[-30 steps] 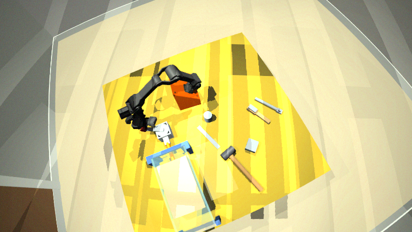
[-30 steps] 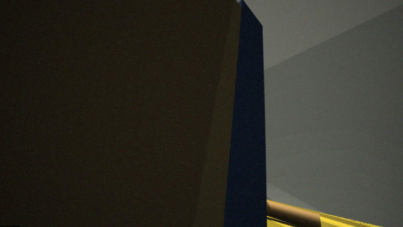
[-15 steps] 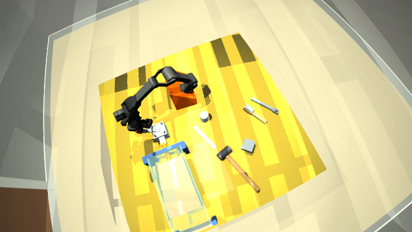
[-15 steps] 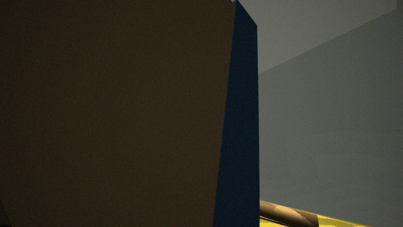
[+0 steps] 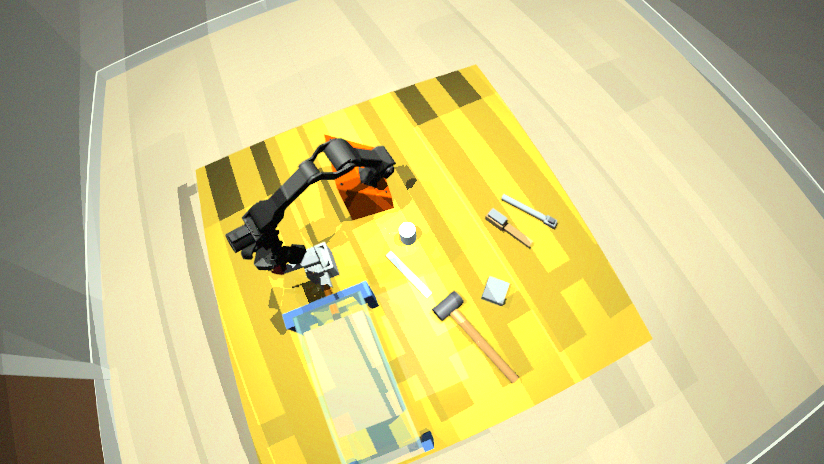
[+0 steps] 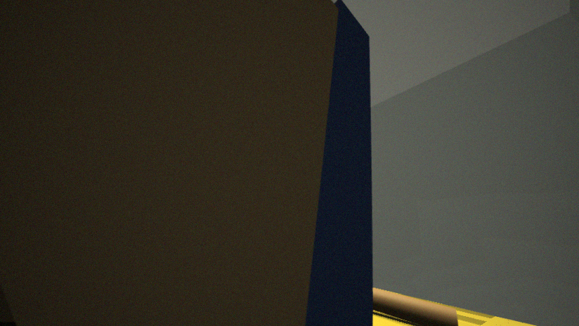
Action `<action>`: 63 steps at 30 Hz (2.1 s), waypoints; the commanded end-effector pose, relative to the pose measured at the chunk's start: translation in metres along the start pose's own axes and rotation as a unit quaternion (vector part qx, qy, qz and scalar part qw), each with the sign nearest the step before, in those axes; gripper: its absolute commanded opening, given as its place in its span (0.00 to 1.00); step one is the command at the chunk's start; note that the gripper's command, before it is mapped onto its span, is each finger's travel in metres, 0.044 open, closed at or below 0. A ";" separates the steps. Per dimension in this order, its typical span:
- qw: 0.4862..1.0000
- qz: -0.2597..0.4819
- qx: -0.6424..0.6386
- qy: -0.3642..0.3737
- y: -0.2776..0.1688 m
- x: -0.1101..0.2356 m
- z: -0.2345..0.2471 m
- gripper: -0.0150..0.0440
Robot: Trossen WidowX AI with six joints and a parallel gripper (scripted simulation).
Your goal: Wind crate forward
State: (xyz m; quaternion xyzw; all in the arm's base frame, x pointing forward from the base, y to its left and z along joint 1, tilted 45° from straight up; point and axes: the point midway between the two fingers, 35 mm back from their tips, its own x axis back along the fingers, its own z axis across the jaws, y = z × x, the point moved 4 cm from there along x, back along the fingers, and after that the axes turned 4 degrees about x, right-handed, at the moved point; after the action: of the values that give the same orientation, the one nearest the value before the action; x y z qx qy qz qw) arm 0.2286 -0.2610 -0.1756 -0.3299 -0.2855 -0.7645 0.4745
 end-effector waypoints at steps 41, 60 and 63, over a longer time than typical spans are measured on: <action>1.000 -0.006 0.008 0.011 0.041 -0.020 0.039 0.25; 1.000 -0.006 0.008 0.012 0.050 -0.024 0.058 0.25; 1.000 -0.006 0.008 0.012 0.051 -0.024 0.062 0.25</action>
State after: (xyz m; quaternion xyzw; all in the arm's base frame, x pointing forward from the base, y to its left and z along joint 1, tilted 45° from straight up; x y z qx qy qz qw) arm 0.2857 -0.2360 -0.1579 -0.3347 -0.2887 -0.7654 0.4677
